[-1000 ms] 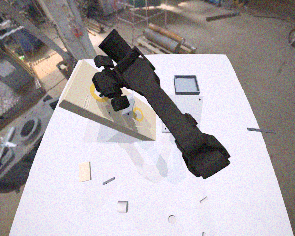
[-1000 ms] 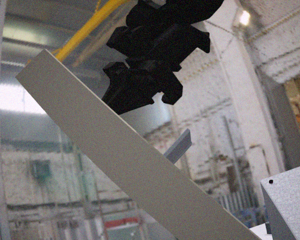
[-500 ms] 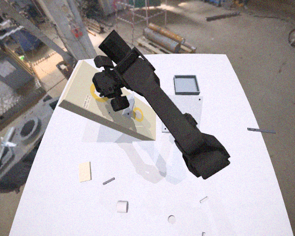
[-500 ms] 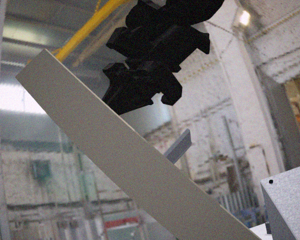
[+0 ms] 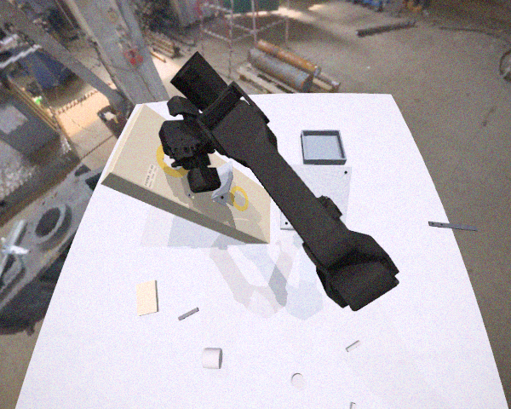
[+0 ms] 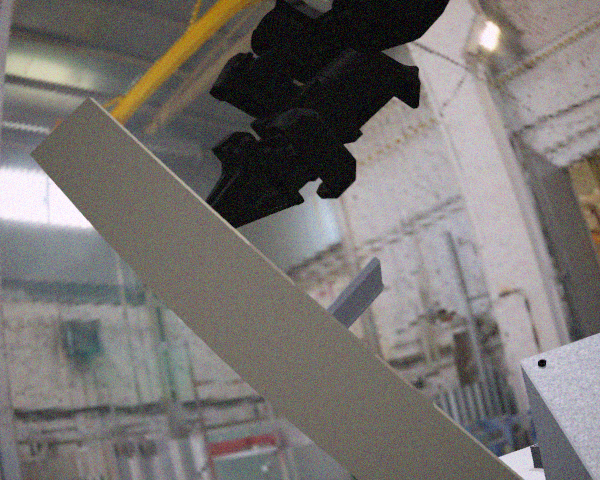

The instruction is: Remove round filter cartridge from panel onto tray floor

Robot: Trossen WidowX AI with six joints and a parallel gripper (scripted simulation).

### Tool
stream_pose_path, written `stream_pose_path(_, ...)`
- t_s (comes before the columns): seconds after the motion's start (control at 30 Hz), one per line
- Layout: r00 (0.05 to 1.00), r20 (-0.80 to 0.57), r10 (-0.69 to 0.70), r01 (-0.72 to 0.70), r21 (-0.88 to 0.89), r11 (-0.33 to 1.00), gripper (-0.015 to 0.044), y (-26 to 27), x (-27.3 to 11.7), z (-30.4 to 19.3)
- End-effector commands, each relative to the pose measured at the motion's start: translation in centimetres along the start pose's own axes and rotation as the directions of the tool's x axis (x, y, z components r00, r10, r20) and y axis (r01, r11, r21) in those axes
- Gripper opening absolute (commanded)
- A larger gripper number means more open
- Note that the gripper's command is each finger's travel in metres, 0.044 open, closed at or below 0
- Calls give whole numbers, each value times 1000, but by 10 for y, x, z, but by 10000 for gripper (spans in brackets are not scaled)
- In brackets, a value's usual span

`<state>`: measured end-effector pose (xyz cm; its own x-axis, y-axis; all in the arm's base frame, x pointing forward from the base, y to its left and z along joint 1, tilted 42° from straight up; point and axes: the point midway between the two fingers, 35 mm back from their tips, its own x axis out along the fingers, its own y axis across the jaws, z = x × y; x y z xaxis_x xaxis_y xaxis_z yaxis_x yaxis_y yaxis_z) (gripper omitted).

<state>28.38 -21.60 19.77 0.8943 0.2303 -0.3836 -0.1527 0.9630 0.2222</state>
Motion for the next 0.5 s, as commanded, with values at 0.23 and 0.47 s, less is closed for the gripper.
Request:
stream_pose_path(0.23,1000,-10,1,3,363,932,0,0,5,-1)
stream_pose_path(0.47,1000,-10,1,5,577,817,0,0,6,-1)
